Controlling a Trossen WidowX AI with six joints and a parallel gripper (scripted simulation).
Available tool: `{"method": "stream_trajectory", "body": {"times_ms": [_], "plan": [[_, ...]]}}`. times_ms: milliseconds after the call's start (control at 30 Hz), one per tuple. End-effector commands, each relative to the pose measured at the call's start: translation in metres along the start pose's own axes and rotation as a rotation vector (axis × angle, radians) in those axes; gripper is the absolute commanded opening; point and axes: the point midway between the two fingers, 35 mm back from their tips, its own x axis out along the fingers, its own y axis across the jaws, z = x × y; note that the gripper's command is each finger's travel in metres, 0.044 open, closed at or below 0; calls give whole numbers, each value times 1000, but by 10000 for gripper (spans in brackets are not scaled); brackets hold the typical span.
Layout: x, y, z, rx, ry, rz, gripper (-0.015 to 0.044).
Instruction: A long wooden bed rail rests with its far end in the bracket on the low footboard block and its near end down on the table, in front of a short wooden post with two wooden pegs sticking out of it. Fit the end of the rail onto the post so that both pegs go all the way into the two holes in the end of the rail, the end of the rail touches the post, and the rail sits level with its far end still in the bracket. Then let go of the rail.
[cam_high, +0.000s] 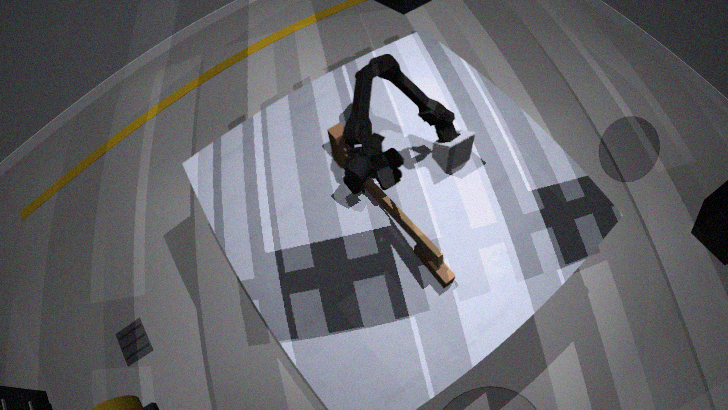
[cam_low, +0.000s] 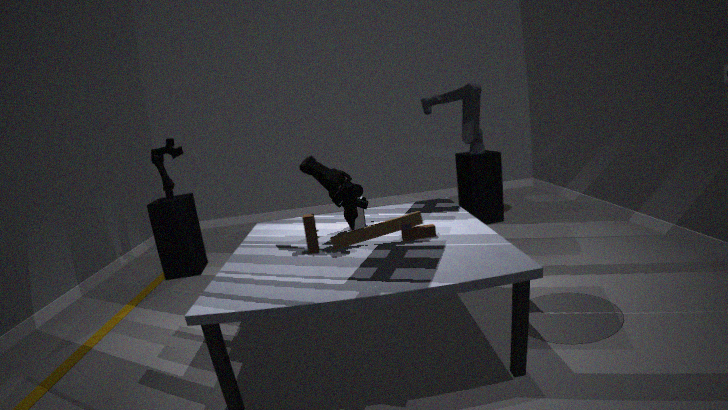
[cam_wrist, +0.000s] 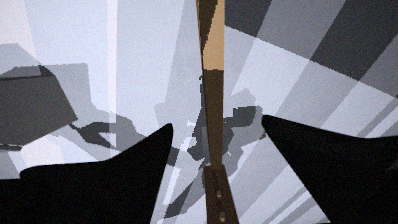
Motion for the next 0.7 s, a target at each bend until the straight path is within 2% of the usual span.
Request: {"method": "stream_trajectory", "body": {"times_ms": [0, 667], "plan": [[1, -1, -1, -13, 8, -3, 440], [33, -3, -1, -12, 8, -3, 440]]}}
